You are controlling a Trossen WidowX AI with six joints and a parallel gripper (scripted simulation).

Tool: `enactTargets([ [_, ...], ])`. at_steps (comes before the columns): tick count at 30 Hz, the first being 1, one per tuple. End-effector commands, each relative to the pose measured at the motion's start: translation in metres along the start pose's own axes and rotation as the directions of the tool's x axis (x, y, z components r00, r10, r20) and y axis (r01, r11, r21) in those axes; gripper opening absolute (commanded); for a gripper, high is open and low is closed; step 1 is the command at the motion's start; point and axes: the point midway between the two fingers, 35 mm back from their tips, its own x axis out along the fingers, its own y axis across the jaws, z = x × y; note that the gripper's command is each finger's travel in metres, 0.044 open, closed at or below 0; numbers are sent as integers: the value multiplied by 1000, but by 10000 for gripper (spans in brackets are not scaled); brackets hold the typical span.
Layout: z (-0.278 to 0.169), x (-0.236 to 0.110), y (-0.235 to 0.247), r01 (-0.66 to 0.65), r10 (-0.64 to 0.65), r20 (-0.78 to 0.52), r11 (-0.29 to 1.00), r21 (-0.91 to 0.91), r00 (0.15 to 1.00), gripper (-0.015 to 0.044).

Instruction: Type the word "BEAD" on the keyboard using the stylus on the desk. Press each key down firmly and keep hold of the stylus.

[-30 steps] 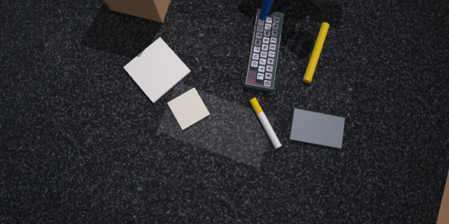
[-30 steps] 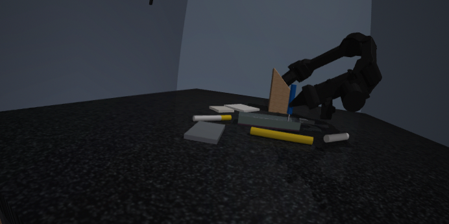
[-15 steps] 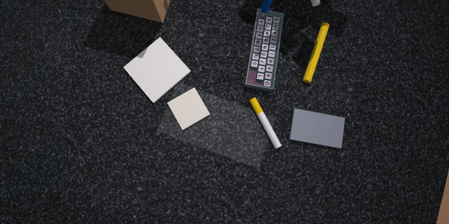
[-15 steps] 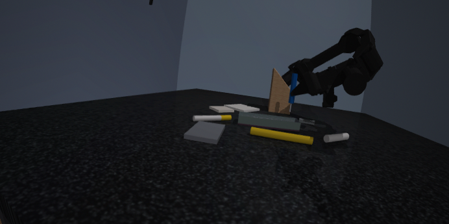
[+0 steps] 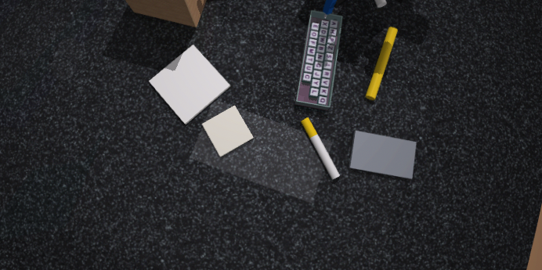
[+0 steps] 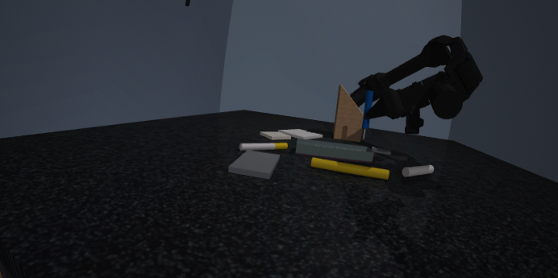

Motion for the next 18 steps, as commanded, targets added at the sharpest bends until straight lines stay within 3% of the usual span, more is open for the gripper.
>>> enactTargets([
  [1,3,-9,-8,6,-6,0,1000,0,1000,0],
  [18,24,-8,-14,7,-7,0,1000,-3,1000,0],
])
